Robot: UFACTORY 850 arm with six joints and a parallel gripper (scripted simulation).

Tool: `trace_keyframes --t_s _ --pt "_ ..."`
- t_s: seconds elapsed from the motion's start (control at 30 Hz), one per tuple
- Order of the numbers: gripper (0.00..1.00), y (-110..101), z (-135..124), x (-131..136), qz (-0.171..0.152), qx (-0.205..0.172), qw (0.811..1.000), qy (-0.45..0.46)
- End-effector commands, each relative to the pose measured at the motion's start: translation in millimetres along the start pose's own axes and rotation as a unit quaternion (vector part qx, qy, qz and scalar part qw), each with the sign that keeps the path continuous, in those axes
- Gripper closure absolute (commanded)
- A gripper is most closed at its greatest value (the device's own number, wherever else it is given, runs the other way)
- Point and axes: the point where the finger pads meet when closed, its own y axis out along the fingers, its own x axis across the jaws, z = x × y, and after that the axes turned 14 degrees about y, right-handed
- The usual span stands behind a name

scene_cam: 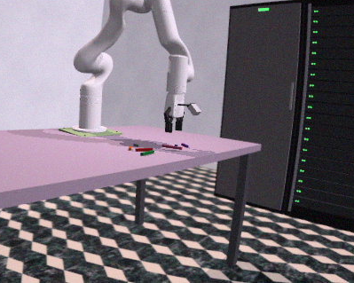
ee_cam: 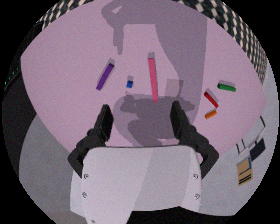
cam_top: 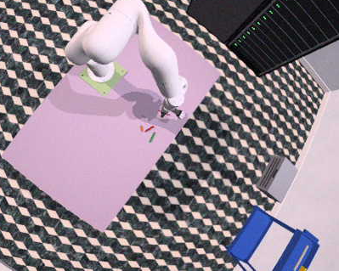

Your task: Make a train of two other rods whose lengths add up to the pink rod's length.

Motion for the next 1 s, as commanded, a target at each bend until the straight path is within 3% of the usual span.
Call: trace_keyframes --t_s 0.0,0.97 --pt "0.00 -0.7 0.4 -4.2 -0.014 0.004 0.998 0.062" --pt "0.00 -0.6 0.2 -6.5 -0.014 0.004 0.995 0.096"
